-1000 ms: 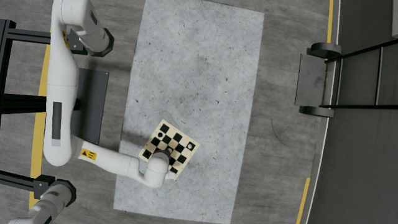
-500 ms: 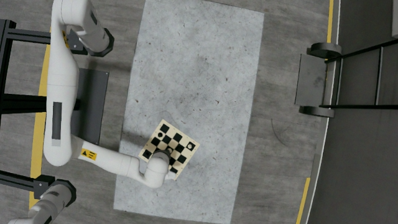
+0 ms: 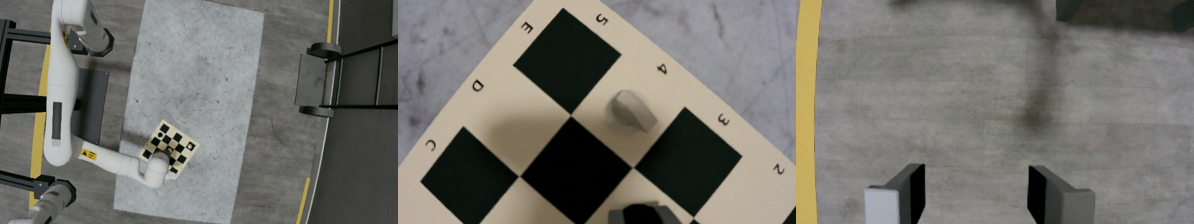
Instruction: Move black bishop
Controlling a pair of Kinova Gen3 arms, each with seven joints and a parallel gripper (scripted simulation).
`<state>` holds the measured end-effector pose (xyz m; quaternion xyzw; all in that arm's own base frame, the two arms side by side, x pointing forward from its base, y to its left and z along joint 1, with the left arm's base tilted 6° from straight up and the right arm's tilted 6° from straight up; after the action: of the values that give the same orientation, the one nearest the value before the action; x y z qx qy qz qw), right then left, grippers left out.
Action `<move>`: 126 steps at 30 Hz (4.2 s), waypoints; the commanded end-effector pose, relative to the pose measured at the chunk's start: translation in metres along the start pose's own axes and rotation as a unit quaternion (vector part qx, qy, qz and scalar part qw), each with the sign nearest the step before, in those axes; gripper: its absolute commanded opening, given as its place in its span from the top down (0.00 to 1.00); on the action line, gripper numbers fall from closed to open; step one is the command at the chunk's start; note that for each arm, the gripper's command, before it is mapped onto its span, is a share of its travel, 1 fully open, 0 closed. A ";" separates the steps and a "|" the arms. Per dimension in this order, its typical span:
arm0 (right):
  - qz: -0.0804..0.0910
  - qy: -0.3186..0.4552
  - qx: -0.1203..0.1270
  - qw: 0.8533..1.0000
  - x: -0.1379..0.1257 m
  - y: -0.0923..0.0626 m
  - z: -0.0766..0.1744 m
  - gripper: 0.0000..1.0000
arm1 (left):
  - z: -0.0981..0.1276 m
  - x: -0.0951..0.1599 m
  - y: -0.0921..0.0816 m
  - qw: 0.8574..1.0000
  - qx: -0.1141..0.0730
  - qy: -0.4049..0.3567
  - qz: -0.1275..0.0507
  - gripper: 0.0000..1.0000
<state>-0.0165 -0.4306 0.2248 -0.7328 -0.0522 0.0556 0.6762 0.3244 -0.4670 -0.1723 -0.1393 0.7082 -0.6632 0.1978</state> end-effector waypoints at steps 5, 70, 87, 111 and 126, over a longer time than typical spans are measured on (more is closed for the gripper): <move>0.000 0.000 -0.001 1.000 0.000 -0.001 0.000 0.00 | 0.001 0.000 -0.001 1.000 0.001 0.000 0.000 1.00; 0.000 0.000 -0.001 1.000 0.000 -0.001 0.000 0.00 | 0.001 0.000 0.003 1.000 0.001 0.000 0.000 0.85; 0.000 0.000 -0.001 1.000 0.000 -0.001 0.000 0.00 | 0.001 0.000 0.003 1.000 0.001 0.000 0.000 0.27; 0.000 0.000 -0.001 1.000 0.000 -0.001 0.000 0.00 | 0.001 0.000 -0.053 1.000 0.001 0.000 0.000 0.27; 0.000 0.000 -0.001 1.000 0.000 -0.001 0.000 0.00 | 0.001 0.000 -0.087 1.000 0.001 0.000 0.000 0.27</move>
<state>-0.0165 -0.4306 0.2248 -0.7328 -0.0522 0.0556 0.6762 0.3188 -0.4740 -0.0871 -0.1393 0.7082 -0.6632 0.1978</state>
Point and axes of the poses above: on each arm, the point where the finger pads meet when closed, its own y axis out along the fingers, its own x axis across the jaws, z = x × y, the point moved 1 cm from there along -y, back along the fingers, and after that the axes turned 11 degrees about -y, right-handed, at the moved point
